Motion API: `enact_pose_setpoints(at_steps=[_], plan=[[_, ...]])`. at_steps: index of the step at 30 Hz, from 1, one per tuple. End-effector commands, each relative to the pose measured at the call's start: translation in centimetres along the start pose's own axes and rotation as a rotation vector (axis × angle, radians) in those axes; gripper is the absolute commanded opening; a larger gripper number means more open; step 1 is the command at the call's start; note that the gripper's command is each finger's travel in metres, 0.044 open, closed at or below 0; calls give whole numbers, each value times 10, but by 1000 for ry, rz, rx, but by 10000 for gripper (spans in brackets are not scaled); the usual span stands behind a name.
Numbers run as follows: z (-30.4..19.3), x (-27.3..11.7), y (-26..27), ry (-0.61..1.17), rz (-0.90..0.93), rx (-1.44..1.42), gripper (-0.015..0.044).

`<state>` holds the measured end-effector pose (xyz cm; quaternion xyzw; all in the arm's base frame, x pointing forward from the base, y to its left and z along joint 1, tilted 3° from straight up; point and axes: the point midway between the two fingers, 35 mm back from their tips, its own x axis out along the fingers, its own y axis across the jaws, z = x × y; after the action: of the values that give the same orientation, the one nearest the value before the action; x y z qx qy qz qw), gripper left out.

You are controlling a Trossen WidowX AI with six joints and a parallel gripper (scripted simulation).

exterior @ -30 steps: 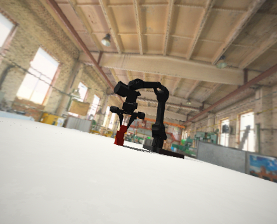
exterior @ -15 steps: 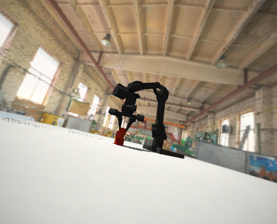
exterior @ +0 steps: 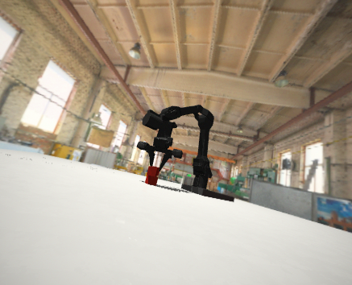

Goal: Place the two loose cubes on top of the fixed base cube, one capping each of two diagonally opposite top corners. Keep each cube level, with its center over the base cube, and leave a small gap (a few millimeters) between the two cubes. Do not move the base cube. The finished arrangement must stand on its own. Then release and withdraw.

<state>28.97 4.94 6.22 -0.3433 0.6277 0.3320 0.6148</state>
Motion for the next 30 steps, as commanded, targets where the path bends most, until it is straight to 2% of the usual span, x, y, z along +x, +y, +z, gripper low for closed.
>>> enact_pose_setpoints(at_steps=[1, 18, 22, 30], plan=[[0, 1, 1, -2, 3, -5, 105], [0, 3, 1, -2, 3, -4, 105], [0, 3, 1, -2, 3, -4, 205], [0, -6, 0, 1, 1, 0, 205]])
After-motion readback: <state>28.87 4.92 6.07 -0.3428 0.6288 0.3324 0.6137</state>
